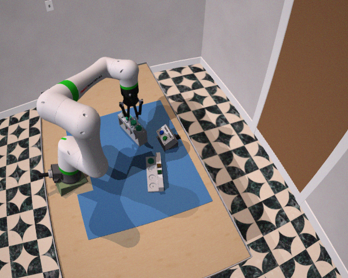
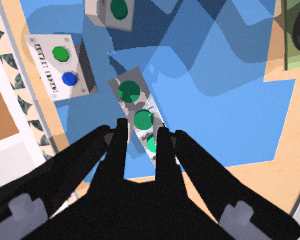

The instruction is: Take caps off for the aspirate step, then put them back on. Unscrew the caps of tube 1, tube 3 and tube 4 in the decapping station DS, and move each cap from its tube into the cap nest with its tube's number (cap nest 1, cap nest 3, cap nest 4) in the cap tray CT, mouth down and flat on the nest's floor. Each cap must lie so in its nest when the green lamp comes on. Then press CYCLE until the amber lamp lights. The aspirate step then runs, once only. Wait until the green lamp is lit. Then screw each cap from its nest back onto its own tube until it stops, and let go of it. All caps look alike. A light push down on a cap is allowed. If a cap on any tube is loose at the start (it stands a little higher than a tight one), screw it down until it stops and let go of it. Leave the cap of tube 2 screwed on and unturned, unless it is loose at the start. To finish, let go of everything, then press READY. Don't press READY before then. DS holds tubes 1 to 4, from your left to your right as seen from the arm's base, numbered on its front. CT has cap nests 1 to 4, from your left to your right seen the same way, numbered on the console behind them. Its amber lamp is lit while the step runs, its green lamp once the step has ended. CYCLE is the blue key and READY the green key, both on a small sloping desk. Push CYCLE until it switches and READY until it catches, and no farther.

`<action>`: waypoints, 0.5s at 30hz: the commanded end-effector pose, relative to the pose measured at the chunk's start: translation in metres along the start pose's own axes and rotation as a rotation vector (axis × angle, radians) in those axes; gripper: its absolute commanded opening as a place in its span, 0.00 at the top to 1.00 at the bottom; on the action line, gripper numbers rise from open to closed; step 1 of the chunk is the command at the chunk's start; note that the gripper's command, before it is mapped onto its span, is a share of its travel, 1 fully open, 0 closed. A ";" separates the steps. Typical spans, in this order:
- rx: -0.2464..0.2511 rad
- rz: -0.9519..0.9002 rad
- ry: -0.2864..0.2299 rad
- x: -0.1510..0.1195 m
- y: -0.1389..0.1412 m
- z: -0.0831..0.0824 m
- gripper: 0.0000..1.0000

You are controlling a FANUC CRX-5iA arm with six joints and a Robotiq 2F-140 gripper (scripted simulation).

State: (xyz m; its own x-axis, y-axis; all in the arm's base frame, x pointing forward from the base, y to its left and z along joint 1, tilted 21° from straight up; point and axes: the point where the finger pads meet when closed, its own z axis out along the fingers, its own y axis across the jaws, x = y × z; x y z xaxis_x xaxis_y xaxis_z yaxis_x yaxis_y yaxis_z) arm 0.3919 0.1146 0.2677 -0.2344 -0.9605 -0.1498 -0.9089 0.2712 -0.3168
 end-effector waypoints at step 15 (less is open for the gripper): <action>0.001 -0.688 0.000 0.000 0.000 0.000 1.00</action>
State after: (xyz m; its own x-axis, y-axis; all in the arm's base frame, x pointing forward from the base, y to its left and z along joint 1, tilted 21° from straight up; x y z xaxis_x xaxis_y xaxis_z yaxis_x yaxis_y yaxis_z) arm 0.3917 0.1148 0.2680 0.1792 -0.9836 0.0203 -0.9156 -0.1743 -0.3624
